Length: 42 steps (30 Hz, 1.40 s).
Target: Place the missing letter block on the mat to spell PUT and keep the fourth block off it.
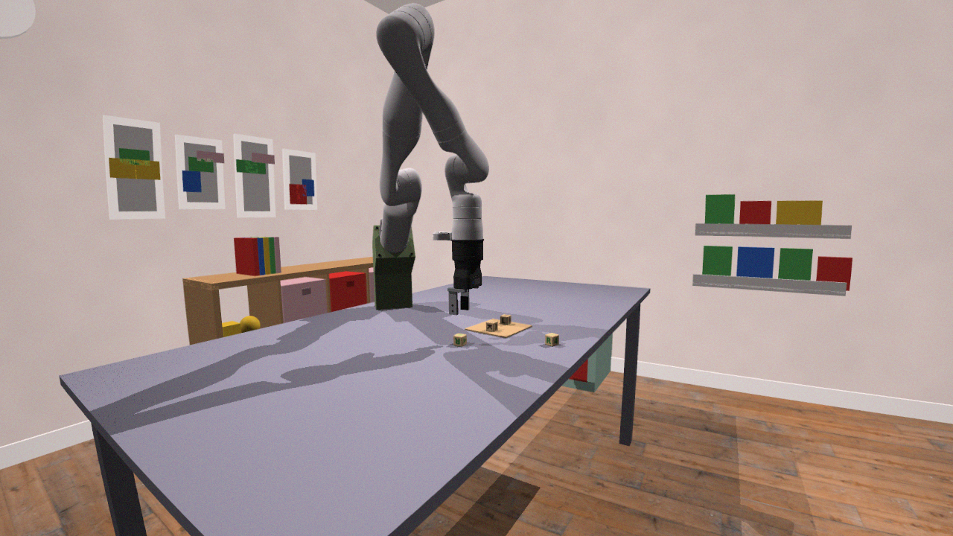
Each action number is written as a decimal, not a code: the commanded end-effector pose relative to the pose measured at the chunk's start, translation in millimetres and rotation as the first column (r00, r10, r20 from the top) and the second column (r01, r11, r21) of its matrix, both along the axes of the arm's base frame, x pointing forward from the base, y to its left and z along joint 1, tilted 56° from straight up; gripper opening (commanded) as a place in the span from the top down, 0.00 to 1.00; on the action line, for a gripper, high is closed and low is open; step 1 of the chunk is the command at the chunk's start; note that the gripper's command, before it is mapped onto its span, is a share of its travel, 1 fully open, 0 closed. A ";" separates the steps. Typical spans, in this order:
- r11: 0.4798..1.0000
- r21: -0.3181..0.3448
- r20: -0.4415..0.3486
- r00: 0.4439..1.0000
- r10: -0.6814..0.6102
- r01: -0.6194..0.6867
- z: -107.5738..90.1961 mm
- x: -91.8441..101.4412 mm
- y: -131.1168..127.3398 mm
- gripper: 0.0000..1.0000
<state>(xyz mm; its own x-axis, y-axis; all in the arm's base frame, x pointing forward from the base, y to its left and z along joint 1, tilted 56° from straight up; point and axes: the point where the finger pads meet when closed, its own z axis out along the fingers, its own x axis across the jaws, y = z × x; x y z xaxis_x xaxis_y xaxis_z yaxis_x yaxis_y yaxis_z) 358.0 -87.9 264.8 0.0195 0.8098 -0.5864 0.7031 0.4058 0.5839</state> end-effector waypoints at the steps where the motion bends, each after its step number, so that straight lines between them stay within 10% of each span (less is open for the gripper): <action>1: 1.000 0.000 0.001 1.000 0.000 0.000 0.4 0.1 0.2 0.00; 42: 1.000 0.000 0.000 1.000 0.000 0.000 -14.3 19.8 -11.6 0.00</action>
<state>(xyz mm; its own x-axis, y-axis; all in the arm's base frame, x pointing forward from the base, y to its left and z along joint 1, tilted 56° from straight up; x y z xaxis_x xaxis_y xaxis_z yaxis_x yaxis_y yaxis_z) 377.4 -98.2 256.2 0.0251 0.8079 -0.5888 0.6945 0.4096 0.5915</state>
